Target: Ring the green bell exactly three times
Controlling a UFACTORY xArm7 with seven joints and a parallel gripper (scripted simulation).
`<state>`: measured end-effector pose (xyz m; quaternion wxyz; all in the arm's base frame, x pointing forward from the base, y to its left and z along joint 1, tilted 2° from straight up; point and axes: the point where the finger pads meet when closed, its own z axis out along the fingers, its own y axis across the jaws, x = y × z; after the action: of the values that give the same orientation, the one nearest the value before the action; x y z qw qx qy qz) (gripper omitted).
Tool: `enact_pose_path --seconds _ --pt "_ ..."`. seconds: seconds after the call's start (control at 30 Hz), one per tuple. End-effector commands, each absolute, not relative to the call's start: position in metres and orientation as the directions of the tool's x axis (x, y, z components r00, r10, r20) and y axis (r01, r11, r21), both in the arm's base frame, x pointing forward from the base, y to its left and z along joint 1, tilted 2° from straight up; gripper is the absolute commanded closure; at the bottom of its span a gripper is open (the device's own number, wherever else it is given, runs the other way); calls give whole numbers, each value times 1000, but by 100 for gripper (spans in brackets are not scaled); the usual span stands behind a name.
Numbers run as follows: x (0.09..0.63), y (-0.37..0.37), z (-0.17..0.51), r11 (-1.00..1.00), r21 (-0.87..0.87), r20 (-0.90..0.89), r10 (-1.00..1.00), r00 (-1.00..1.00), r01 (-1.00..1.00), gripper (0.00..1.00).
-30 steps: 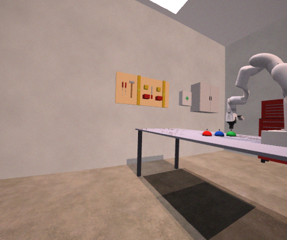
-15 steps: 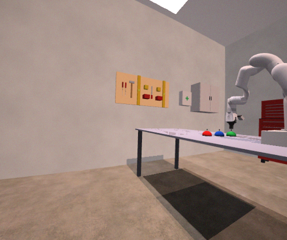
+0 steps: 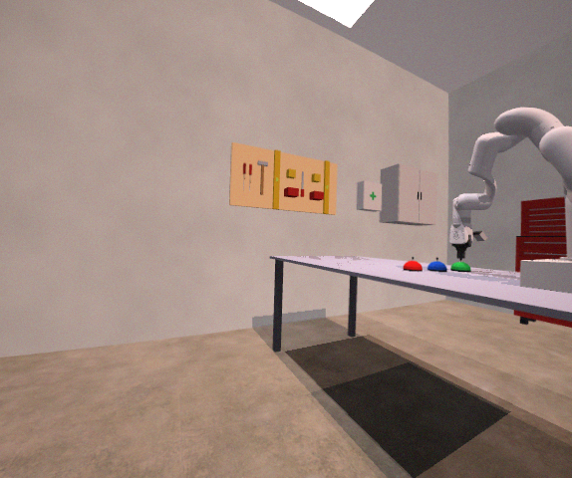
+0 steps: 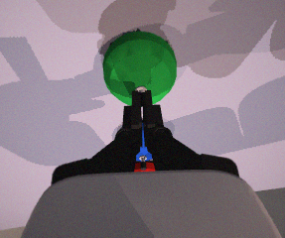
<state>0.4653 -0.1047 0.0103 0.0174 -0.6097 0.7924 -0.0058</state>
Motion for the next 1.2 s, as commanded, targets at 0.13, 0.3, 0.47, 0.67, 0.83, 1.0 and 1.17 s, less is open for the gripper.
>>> enact_pose_path --seconds 0.13,0.3,0.47,0.67,0.83,1.0,1.17 --pt "467 -105 10 257 -35 -21 -966 -256 -966 100" --pt "467 -105 10 257 -35 -21 -966 -256 -966 100" --pt "467 -105 9 257 -35 -21 -966 -256 -966 100" --pt "467 -105 6 257 -35 -21 -966 -256 -966 100" --pt "467 -105 6 257 -35 -21 -966 -256 -966 100" --pt "467 -105 6 257 -35 -21 -966 -256 -966 100" --pt "467 -105 6 257 -35 -21 -966 -256 -966 100"
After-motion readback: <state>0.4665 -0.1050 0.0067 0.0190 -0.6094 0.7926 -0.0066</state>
